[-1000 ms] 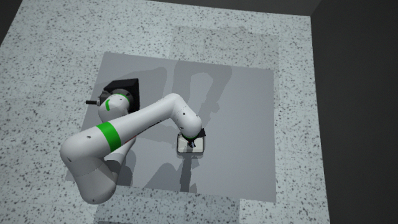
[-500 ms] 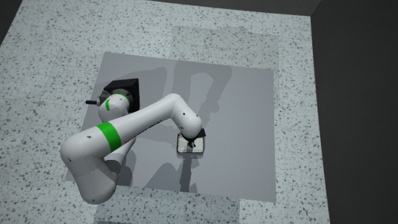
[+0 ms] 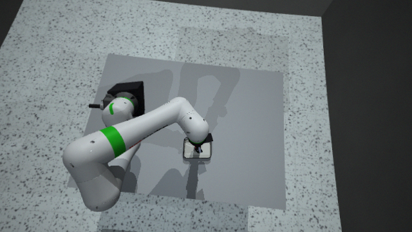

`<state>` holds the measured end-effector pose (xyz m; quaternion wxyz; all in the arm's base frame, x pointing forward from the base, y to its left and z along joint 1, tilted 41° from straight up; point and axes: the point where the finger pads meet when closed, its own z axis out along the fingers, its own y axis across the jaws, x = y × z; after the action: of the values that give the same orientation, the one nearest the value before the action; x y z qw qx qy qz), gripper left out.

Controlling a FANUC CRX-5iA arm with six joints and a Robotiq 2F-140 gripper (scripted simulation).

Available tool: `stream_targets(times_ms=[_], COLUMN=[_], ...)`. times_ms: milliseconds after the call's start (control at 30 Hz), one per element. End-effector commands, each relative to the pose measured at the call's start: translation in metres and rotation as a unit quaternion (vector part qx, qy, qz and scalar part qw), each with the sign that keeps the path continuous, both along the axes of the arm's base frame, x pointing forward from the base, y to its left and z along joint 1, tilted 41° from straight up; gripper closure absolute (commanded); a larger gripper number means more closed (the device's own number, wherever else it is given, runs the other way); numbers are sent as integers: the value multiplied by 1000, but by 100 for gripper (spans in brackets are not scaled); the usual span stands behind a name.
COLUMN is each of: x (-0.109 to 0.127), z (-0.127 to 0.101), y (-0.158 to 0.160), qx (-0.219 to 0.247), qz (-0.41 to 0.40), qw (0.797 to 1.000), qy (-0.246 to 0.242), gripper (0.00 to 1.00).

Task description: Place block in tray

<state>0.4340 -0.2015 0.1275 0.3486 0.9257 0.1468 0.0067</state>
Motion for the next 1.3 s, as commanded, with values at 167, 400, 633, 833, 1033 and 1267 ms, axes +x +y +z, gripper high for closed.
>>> stream_targets(times_ms=[167, 400, 633, 833, 1033, 1267], x=[1, 1, 1, 1, 1, 1], z=[0, 0, 0, 0, 0, 0], y=[0, 0, 0, 0, 0, 0], qx=[0, 0, 0, 0, 0, 0], qz=[0, 0, 0, 0, 0, 0], qw=[1000, 1000, 1000, 1000, 1000, 1000], qy=[-1, -1, -1, -1, -1, -1], gripper=[90, 90, 90, 64, 64, 64])
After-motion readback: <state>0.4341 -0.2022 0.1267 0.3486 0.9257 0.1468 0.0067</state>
